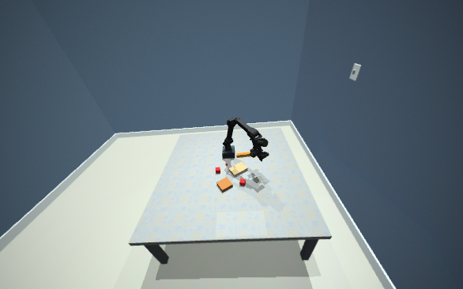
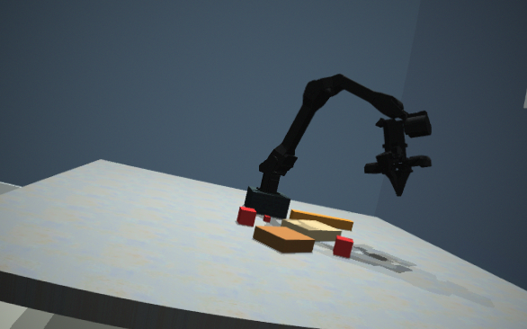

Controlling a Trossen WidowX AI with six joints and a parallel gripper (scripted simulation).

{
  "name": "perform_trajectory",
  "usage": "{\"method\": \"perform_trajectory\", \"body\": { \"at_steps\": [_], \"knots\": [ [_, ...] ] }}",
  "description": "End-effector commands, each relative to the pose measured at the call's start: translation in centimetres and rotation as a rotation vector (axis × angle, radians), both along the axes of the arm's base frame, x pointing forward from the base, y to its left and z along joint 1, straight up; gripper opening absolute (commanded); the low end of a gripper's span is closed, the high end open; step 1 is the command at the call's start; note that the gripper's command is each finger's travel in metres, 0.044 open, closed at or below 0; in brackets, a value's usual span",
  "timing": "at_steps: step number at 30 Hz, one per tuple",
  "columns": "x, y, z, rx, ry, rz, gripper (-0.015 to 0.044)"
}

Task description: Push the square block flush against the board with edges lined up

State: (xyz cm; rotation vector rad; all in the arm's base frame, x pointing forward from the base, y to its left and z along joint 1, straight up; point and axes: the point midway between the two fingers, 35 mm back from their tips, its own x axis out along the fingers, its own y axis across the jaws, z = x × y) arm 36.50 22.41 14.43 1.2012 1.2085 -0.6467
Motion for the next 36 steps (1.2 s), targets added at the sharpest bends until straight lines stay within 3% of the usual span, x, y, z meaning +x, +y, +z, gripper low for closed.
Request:
{"method": "perform_trajectory", "body": {
  "at_steps": [1, 36],
  "knots": [
    [0.7, -1.8, -1.2, -0.077, -0.006, 0.125, 0.0],
    [3.7, -14.4, -7.3, -0.439, -0.012, 1.275, 0.0]
  ]
}}
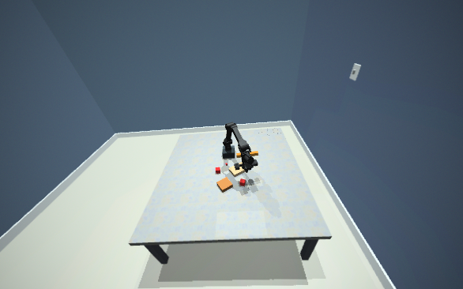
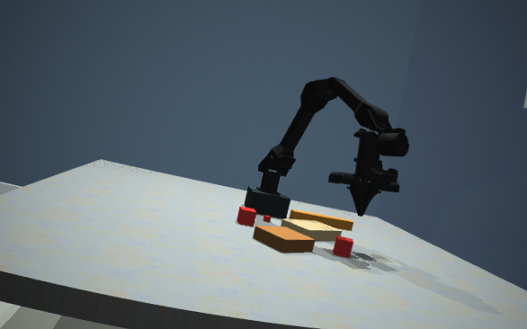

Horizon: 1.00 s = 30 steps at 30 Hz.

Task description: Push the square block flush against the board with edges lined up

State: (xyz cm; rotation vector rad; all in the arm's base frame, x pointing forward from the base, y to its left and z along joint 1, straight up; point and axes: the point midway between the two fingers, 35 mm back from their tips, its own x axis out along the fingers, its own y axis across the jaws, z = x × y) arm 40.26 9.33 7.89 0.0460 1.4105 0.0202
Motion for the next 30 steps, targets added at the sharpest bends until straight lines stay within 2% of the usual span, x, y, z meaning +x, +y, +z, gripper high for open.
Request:
{"method": "perform_trajectory", "body": {
  "at_steps": [1, 17, 25, 30],
  "knots": [
    [0.0, -1.7, -1.0, -0.04, 0.025, 0.14, 0.0],
    [-0.4, -7.5, -3.6, -0.116, 0.096, 0.673, 0.0],
    [-0.4, -7.7, -4.0, -0.118, 0.099, 0.695, 0.0],
    [-0.2, -7.7, -9.2, -0.117, 0.098, 0.696, 0.0]
  ]
}}
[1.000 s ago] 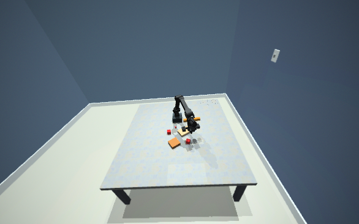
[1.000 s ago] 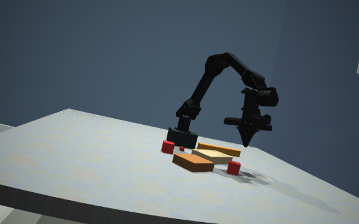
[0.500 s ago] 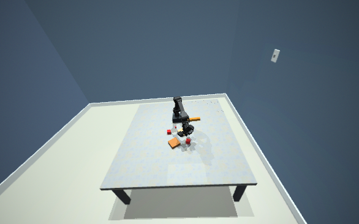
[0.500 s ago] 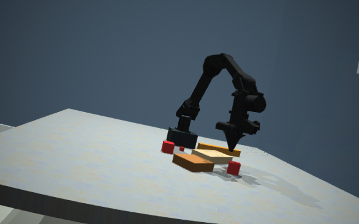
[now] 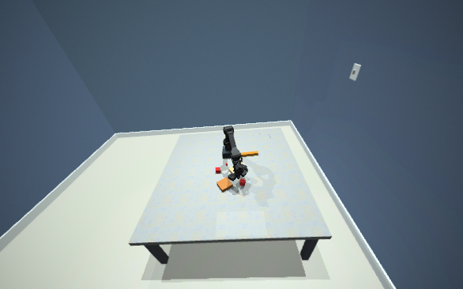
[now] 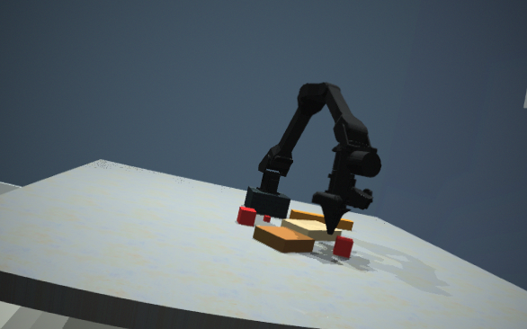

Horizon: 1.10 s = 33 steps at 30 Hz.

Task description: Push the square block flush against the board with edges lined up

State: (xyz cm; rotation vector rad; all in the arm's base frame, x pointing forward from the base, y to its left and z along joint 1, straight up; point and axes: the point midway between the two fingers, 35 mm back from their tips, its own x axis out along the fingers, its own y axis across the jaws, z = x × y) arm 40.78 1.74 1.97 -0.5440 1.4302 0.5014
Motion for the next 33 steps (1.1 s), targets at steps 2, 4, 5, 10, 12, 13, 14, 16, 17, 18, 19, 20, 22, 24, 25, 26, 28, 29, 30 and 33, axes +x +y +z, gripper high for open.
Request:
{"method": "perform_trajectory", "body": {
  "at_steps": [2, 4, 5, 10, 12, 13, 14, 16, 17, 18, 19, 20, 22, 24, 25, 26, 28, 29, 30, 33],
  "knots": [
    [-0.7, -0.2, -3.3, -0.005, 0.035, 0.008, 0.0],
    [-0.7, -0.2, -3.3, -0.005, 0.035, 0.008, 0.0],
    [-0.7, -0.1, -3.3, -0.005, 0.035, 0.008, 0.0],
    [-0.4, 0.0, -3.3, -0.005, 0.035, 0.008, 0.0],
    [-0.3, 0.1, -3.2, -0.005, 0.034, 0.008, 0.0],
    [-0.2, 0.1, -3.2, -0.005, 0.034, 0.008, 0.0],
    [-0.1, 0.2, -3.2, -0.005, 0.034, 0.008, 0.0],
    [0.0, 0.3, -3.2, -0.005, 0.034, 0.008, 0.0],
    [0.1, 0.3, -3.2, -0.005, 0.034, 0.008, 0.0],
    [0.2, 0.4, -3.2, -0.005, 0.034, 0.008, 0.0],
    [0.3, 0.4, -3.2, -0.004, 0.034, 0.008, 0.0],
    [0.3, 0.5, -3.2, -0.004, 0.034, 0.008, 0.0],
    [0.5, 0.6, -3.1, -0.004, 0.034, 0.008, 0.0],
    [0.6, 0.7, -3.1, -0.004, 0.034, 0.008, 0.0],
    [0.7, 0.7, -3.1, -0.004, 0.033, 0.008, 0.0],
    [0.8, 0.8, -3.1, -0.004, 0.033, 0.008, 0.0],
    [0.9, 0.9, -3.1, -0.004, 0.033, 0.008, 0.0],
    [1.0, 0.9, -3.1, -0.004, 0.033, 0.008, 0.0],
    [1.1, 1.0, -3.1, -0.004, 0.033, 0.008, 0.0],
    [1.3, 1.1, -3.0, -0.004, 0.033, 0.008, 0.0]
  ]
}}
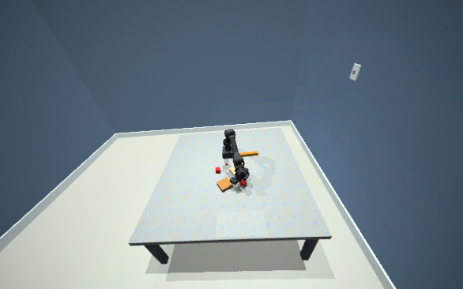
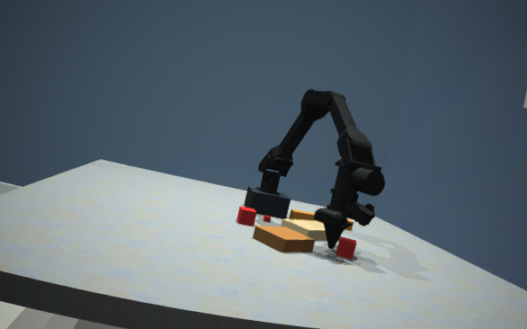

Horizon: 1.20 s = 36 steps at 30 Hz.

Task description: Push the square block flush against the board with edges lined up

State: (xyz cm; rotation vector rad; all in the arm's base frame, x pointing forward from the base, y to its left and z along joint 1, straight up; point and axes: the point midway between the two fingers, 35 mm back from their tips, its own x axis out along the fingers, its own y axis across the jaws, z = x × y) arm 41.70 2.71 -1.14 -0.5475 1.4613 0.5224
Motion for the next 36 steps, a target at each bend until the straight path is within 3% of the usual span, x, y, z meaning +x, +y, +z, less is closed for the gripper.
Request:
{"method": "perform_trajectory", "body": {
  "at_steps": [1, 36],
  "knots": [
    [0.5, 0.2, 0.1, -0.003, -0.002, -0.004, 0.0],
    [3.0, 2.2, 0.3, -0.001, -0.005, -0.004, 0.0]
  ]
}}
